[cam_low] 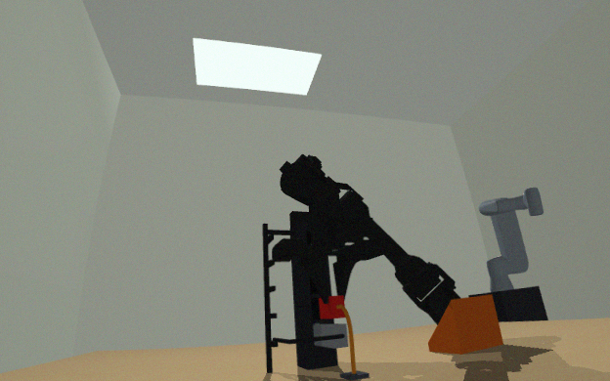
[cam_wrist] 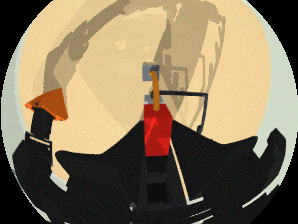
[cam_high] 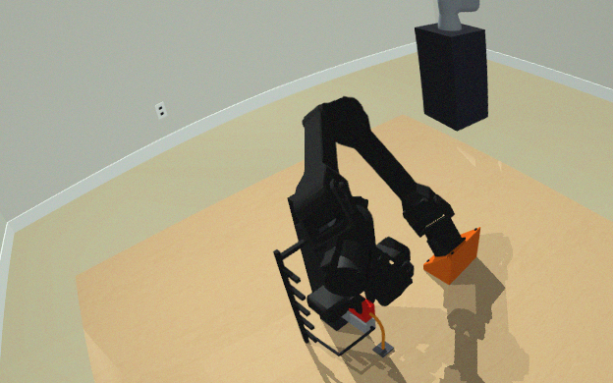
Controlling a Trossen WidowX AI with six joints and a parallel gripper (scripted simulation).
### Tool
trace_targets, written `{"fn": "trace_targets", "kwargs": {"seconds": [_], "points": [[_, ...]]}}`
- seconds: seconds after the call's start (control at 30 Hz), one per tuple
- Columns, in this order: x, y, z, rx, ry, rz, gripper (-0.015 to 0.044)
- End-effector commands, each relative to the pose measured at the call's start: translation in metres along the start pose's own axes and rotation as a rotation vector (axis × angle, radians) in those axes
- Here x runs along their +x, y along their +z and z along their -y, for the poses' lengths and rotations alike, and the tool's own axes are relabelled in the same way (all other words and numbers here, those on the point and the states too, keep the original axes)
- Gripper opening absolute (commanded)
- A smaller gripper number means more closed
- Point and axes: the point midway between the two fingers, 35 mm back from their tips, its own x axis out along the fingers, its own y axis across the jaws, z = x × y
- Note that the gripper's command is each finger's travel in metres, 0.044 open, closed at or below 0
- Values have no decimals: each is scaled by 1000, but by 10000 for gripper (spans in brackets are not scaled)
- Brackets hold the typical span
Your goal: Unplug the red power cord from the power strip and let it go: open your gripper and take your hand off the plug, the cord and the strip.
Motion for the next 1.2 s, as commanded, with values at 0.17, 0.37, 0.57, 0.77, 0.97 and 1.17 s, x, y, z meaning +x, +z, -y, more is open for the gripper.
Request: {"fn": "trace_targets", "kwargs": {"seconds": [0.17,0.37,0.57,0.77,0.97,1.17], "points": [[-1,9,1,-1,-1,1,0],[-1,18,1,-2,-2,3,0],[-2,28,2,-3,-2,3,0],[-4,38,2,-3,-3,4,0],[-5,47,1,-4,-3,5,0],[-1,43,0,2,9,0,53]]}}
